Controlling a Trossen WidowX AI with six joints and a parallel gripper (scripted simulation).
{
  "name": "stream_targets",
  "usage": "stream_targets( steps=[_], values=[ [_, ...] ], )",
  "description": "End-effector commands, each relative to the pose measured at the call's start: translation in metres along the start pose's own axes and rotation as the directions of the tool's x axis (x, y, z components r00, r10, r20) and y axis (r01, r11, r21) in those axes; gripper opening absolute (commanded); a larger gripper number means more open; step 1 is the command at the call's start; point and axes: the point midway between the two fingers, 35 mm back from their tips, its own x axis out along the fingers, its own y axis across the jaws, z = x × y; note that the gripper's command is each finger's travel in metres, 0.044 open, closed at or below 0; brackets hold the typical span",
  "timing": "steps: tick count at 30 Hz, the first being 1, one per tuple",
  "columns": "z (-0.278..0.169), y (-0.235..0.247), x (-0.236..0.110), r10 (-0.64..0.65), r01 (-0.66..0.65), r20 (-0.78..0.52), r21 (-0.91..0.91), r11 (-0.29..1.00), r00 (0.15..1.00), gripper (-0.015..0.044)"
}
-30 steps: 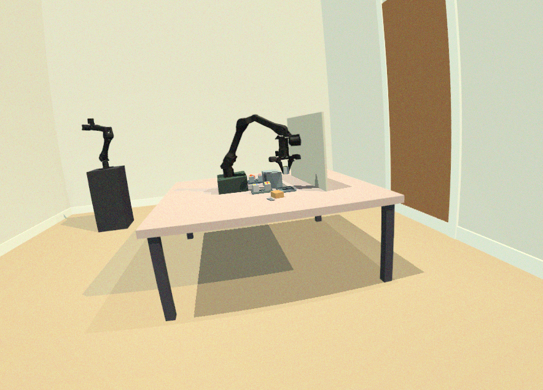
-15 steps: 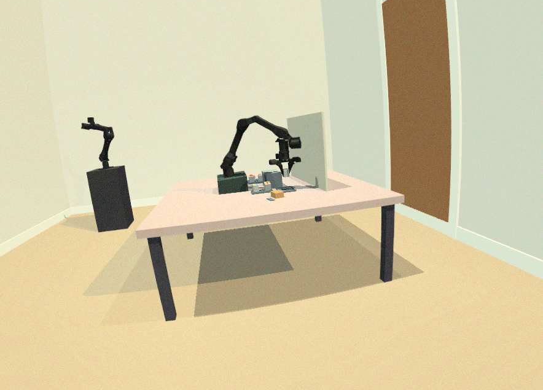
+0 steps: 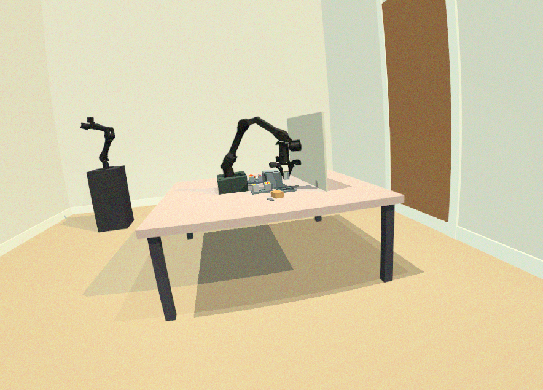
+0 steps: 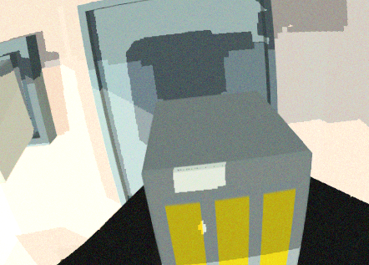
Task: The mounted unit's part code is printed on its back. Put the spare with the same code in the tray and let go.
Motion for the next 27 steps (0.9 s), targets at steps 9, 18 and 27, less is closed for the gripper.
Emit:
stream_targets(
  steps=[9,18,27],
  values=[
    [-0.001,0.001,0.013,0.001,-0.002,-0.006,-0.005,1.000,1.000,0.0000],
    [0.000,0.002,0.023,0.002,-0.002,-0.006,-0.005,1.000,1.000,0.0000],
    [0.000,0.004,0.033,0.002,-0.002,-0.006,-0.005,1.000,1.000,0.0000]
  ],
)
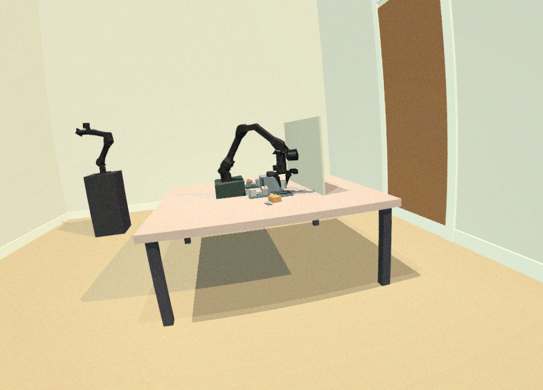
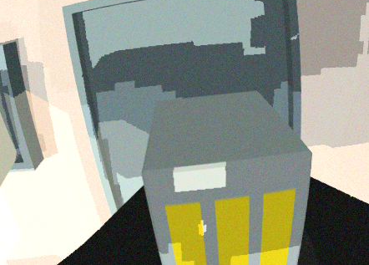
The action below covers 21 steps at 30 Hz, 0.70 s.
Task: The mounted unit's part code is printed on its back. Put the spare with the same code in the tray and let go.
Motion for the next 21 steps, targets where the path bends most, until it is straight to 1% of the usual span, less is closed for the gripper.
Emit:
stream_targets(
  steps=[1,21],
  values=[
    [-0.001,0.001,0.005,0.002,-0.002,-0.006,-0.005,1.000,1.000,0.0000],
    [0.001,0.005,0.025,0.002,-0.002,-0.006,-0.005,1.000,1.000,0.0000]
  ],
)
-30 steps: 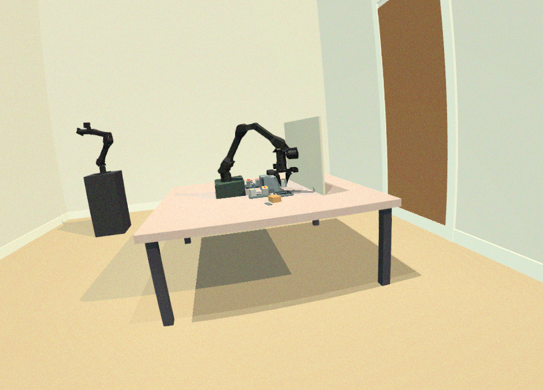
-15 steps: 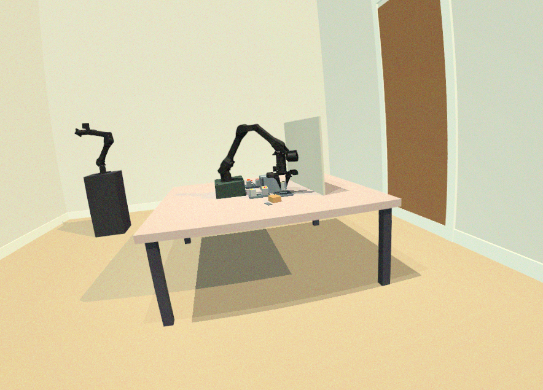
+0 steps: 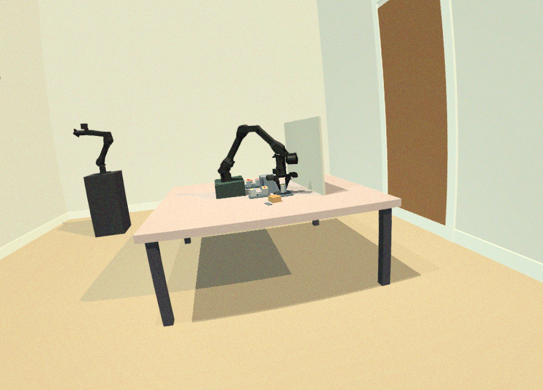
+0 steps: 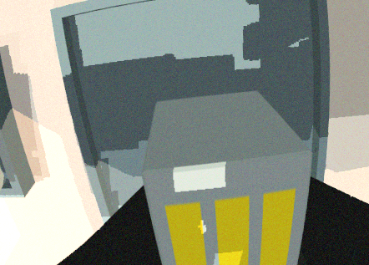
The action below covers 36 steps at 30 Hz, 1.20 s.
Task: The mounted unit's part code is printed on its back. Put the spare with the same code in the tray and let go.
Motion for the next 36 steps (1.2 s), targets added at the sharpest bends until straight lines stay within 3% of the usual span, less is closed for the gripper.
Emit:
stream_targets(
  steps=[1,3,20,22,28,36],
  values=[
    [-0.001,0.001,0.005,0.002,-0.002,-0.006,-0.005,1.000,1.000,0.0000],
    [0.000,0.002,0.006,0.002,-0.002,-0.006,-0.005,1.000,1.000,0.0000],
    [0.000,0.001,0.003,0.000,0.000,0.000,0.000,1.000,1.000,0.0440],
    [0.000,-0.001,-0.008,0.000,0.000,-0.001,0.000,1.000,1.000,0.0440],
    [0.000,0.001,-0.101,0.001,-0.001,-0.005,-0.005,1.000,1.000,0.0440],
    [-0.002,-0.003,-0.101,-0.020,0.020,-0.010,-0.007,1.000,1.000,0.0440]
  ],
)
